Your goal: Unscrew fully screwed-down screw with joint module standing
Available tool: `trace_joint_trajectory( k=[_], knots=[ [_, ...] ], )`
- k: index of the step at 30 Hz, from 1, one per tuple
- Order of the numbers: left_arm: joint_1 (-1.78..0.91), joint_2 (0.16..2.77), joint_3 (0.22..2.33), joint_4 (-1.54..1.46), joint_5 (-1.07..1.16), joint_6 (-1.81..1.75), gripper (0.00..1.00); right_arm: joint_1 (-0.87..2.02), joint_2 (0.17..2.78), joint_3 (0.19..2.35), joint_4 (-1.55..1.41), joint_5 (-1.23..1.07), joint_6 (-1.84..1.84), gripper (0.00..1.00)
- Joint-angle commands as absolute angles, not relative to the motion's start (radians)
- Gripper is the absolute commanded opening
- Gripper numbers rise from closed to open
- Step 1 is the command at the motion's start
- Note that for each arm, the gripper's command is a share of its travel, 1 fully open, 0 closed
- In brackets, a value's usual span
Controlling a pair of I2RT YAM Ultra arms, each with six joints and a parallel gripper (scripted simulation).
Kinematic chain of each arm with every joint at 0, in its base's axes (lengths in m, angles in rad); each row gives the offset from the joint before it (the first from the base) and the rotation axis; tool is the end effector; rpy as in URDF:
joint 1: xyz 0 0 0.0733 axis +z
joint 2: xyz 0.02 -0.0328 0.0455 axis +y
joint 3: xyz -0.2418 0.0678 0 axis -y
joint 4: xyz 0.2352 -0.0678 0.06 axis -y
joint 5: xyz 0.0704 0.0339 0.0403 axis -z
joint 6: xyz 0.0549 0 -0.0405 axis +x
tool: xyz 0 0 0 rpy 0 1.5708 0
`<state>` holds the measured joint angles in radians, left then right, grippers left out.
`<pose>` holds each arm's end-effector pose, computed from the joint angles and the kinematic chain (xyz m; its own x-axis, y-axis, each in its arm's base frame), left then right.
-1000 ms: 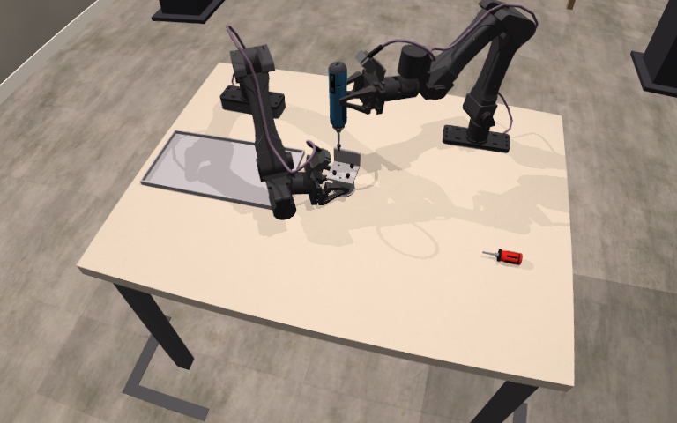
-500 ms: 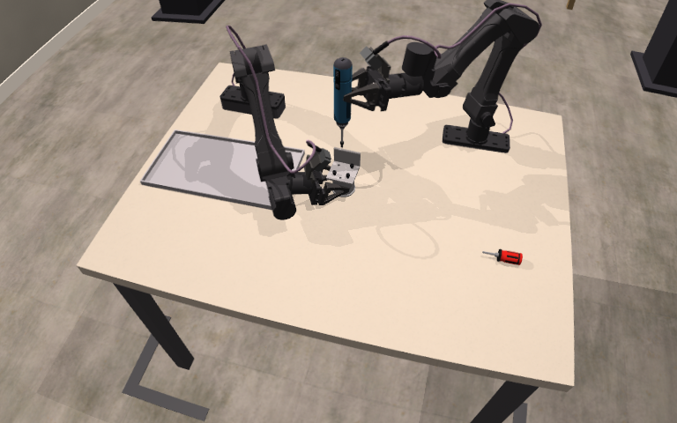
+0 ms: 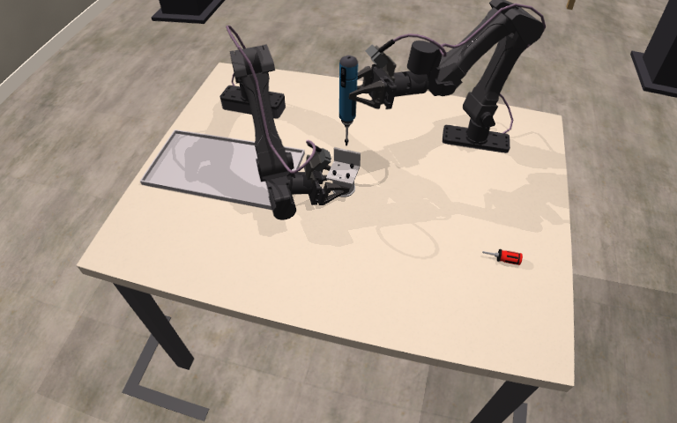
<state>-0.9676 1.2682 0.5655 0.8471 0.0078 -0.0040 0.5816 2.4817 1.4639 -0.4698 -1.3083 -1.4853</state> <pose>0.1652 -0.2386 0.2612 0.0783 -0.1207 -0.9896 0.8282 0.5604 -0.0028 0.2982 0.2608 0.0140 0.1377 -0.2189 -0.9660 -0.8476 -0.5307 -0.0006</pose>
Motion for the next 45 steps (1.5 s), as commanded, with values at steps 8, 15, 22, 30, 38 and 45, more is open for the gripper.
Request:
trace_joint_trajectory(
  k=[8,15,22,30,38,45],
  knots=[
    [-0.960,1.184,0.531,0.893,0.014,-0.014,0.42,0.589,2.480,1.492,-0.483,-1.338,-1.493,0.59],
    [-0.959,1.164,0.551,0.886,0.014,-0.014,0.42,0.589,2.480,1.492,-0.483,-1.338,-1.493,0.59],
    [-0.957,1.125,0.513,0.868,0.015,-0.014,0.42,0.589,2.480,1.492,-0.483,-1.338,-1.493,0.59],
    [-0.956,1.089,0.507,0.850,0.015,-0.014,0.42,0.589,2.480,1.492,-0.483,-1.338,-1.493,0.59],
    [-0.954,1.051,0.486,0.832,0.016,-0.014,0.42,0.589,2.480,1.492,-0.483,-1.338,-1.493,0.59],
    [-0.957,1.011,0.461,0.808,0.016,-0.014,0.42,0.589,2.480,1.492,-0.483,-1.338,-1.493,0.59]
  ],
)
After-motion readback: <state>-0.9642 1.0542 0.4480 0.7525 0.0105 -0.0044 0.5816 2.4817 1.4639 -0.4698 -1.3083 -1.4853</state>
